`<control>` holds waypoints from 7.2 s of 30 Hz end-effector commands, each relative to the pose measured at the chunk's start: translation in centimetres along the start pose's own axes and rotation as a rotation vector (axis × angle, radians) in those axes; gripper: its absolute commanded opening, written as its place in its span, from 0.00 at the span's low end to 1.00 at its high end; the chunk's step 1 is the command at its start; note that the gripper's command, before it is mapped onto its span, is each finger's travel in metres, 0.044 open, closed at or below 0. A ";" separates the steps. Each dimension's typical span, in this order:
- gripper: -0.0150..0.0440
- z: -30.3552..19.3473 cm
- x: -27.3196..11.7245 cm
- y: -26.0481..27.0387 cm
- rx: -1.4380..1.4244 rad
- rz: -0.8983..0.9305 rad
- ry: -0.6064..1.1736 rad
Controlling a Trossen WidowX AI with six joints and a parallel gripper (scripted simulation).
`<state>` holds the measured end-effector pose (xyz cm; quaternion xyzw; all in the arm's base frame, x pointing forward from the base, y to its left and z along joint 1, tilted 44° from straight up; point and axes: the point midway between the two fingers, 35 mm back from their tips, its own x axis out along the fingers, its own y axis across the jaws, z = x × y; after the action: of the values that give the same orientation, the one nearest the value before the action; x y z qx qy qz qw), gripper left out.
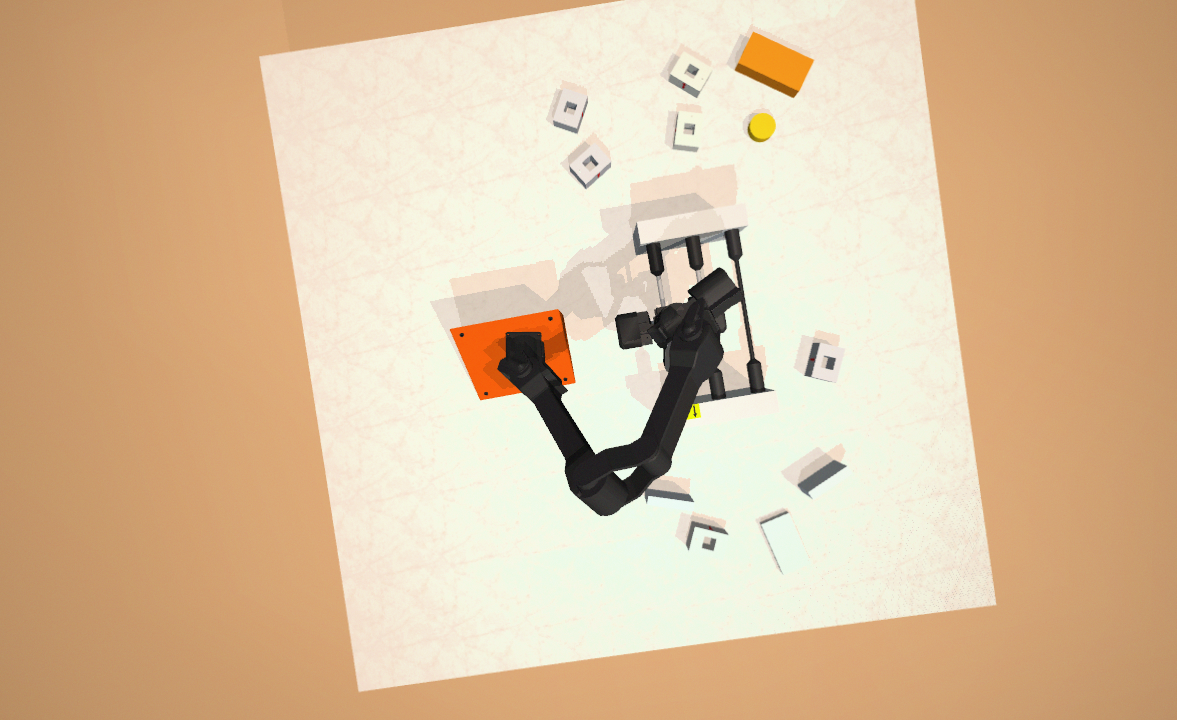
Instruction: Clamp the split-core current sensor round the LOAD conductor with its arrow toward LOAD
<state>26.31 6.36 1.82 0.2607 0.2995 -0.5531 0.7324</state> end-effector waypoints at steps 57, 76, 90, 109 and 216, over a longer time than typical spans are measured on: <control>0.72 -0.1 0.0 -0.2 0.000 0.024 0.002; 1.00 -0.1 -0.2 -0.1 -0.001 0.023 0.003; 1.00 0.5 -10.9 0.3 -0.001 -0.039 -0.004; 1.00 0.5 -10.9 0.3 -0.001 -0.039 -0.004; 1.00 14.3 -11.4 -6.8 -2.293 1.019 -0.305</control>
<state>19.51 1.92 19.46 -0.5035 0.3832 0.3457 0.6929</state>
